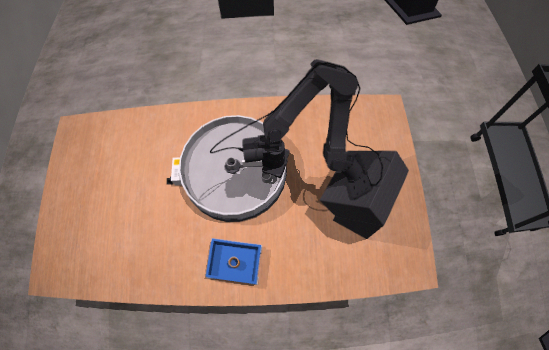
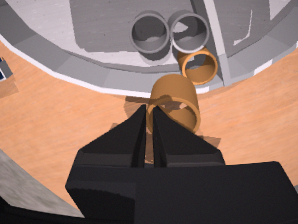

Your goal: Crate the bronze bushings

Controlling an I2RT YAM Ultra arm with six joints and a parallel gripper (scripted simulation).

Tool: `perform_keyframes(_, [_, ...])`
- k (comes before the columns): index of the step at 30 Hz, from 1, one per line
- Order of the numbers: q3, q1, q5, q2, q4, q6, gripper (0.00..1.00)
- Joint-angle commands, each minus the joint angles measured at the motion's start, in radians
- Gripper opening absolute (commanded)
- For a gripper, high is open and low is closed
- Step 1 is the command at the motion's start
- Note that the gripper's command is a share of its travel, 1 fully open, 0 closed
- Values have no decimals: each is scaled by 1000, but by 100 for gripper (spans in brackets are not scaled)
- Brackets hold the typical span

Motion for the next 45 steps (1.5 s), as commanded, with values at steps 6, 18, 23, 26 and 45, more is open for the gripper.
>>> perform_keyframes(6, [35,25,18,14,-13,17,0])
perform_keyframes(18, [52,95,55,74,-7,87,0])
perform_keyframes(23, [72,161,87,136,-8,155,0])
perform_keyframes(26, [91,207,108,185,-8,203,0])
perform_keyframes(45, [320,451,201,594,-25,496,0])
